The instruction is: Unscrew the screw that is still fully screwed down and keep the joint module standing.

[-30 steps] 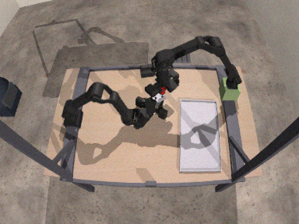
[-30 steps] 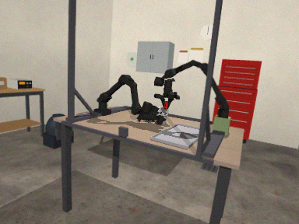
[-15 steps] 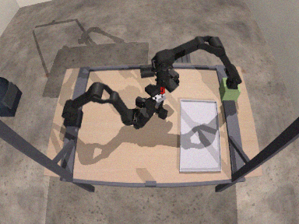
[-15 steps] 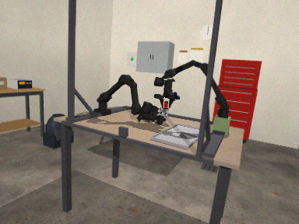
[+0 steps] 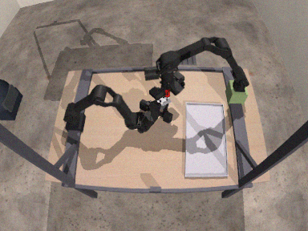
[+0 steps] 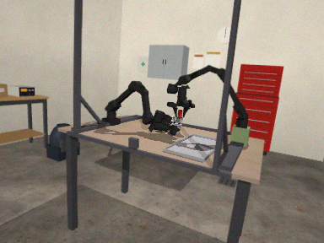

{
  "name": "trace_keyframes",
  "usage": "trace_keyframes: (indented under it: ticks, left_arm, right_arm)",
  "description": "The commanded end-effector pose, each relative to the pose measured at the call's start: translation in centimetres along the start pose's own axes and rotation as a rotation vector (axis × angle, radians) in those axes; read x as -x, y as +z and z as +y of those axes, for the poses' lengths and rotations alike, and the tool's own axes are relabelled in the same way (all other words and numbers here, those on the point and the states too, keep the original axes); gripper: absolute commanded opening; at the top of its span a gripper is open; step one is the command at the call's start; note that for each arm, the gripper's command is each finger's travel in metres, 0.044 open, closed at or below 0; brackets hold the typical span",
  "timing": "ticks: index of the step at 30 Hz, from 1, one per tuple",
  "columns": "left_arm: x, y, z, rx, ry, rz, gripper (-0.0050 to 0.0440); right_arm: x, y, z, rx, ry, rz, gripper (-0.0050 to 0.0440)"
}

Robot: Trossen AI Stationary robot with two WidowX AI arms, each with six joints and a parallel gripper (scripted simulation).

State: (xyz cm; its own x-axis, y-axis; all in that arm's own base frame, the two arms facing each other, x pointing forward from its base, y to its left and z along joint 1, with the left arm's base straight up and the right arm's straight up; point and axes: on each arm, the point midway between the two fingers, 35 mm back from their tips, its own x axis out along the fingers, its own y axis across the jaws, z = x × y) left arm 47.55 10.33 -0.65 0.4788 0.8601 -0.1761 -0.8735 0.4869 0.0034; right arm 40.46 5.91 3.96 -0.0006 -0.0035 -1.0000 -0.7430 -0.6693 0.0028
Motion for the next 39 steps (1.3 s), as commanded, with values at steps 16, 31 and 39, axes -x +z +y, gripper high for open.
trace_keyframes:
  ticks: [16,31,39]
  left_arm:
    - [-0.16,1.12,-0.30,0.025,-0.001,-0.013,0.0245]
    - [-0.16,1.12,-0.30,0.025,-0.001,-0.013,0.0245]
    - [-0.16,1.12,-0.30,0.025,-0.001,-0.013,0.0245]
  right_arm:
    - [1.31,-0.36,-0.39,0.001,-0.032,0.020,0.0250]
    - [1.31,-0.44,-0.37,0.001,-0.032,0.020,0.0250]
    - [1.18,-0.63,-0.52,-0.136,-0.033,0.017,0.0250]
